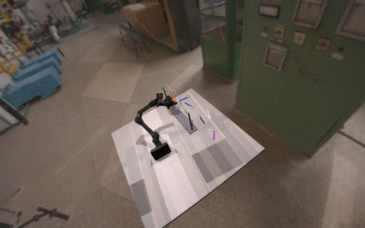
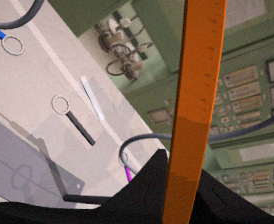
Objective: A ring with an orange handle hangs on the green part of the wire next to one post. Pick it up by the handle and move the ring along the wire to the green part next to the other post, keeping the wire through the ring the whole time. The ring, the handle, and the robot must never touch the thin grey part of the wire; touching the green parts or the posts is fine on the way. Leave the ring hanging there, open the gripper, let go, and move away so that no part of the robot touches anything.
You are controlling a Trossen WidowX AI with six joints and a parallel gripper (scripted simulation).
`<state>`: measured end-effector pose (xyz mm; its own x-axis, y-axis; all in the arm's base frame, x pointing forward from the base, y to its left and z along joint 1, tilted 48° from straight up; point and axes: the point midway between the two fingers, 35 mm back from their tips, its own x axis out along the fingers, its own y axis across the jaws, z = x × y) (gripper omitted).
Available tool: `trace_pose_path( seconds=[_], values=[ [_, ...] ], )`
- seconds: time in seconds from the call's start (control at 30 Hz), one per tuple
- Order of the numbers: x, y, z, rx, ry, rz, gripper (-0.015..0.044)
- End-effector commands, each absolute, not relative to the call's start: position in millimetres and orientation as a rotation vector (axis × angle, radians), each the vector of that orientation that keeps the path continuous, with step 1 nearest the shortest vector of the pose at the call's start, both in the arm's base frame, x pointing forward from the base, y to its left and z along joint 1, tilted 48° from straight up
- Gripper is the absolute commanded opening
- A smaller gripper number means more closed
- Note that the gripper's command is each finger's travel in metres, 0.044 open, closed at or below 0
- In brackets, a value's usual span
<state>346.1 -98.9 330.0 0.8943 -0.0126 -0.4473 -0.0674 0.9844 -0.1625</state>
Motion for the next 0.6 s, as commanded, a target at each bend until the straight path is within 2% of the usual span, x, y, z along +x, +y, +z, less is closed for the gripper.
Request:
trace_pose_path(
  seconds=[0.0, 0.57],
  values=[
    [347.3, -98.7, 327.8, -0.123, 0.467, 0.04, -0.015],
    [347.8, -89.5, 327.1, 0.108, 0.449, 0.106, -0.015]
  ],
)
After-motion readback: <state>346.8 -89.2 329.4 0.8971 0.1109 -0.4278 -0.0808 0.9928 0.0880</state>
